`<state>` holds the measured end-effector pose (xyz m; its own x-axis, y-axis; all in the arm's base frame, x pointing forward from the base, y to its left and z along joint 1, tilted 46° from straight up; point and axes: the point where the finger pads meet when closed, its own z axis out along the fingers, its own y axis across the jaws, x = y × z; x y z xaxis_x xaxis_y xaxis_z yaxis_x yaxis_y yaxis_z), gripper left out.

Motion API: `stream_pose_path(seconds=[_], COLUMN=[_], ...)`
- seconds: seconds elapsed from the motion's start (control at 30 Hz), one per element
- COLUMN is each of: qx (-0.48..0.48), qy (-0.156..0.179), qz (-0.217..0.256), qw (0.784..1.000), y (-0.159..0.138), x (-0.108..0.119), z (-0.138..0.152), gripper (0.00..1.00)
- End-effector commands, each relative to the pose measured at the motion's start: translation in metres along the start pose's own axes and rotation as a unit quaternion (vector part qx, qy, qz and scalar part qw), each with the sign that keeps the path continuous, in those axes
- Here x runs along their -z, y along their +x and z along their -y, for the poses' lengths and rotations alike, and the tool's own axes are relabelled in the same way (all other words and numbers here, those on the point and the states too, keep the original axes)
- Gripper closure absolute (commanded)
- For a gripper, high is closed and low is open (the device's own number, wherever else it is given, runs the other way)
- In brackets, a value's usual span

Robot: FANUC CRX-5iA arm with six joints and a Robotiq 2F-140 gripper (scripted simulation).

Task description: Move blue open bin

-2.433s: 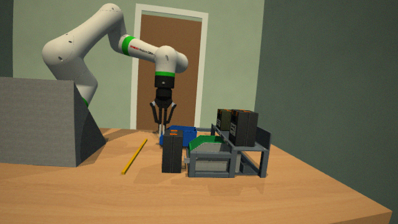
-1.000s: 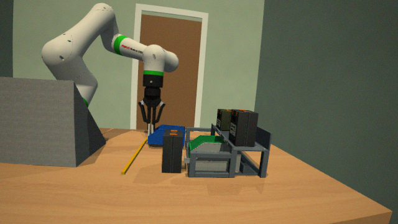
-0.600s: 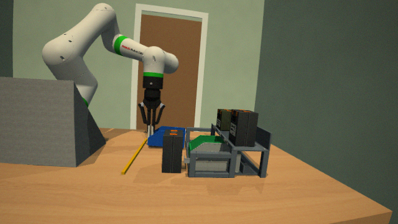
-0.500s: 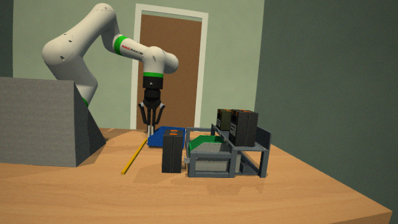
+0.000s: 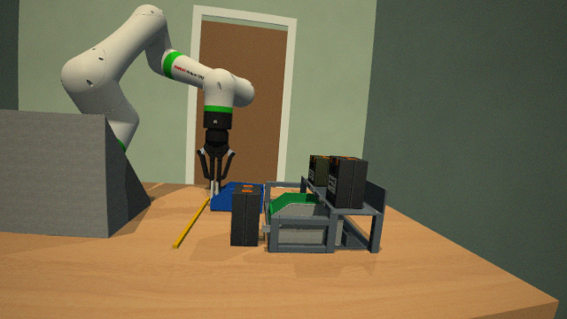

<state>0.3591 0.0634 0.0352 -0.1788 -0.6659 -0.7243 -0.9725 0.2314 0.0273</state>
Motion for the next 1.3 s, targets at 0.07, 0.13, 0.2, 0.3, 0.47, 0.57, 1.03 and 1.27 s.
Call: stream_pose_path(seconds=[0.07, 0.13, 0.2, 0.3, 0.47, 0.57, 1.03, 1.27], qx=[0.000, 0.000, 0.000, 0.000, 0.000, 0.000, 0.000, 0.000], qy=[0.000, 0.000, 0.000, 0.000, 0.000, 0.000, 0.000, 0.000], qz=[0.000, 0.000, 0.000, 0.000, 0.000, 0.000, 0.000, 0.000], qw=[1.000, 1.000, 1.000, 1.000, 1.000, 1.000, 1.000, 1.000], y=[0.0001, 0.0001, 0.0001, 0.0001, 0.0001, 0.0001, 0.0001, 0.0001], x=[0.0001, 0.0001, -0.0010, -0.0044, -0.0055, -0.0055, -0.0055, -0.0055], z=[0.0002, 0.0002, 0.0002, 0.0002, 0.0002, 0.0002, 0.0002, 0.0002], gripper=[1.00, 1.00, 1.00, 1.00, 1.00, 1.00, 0.43, 0.43])
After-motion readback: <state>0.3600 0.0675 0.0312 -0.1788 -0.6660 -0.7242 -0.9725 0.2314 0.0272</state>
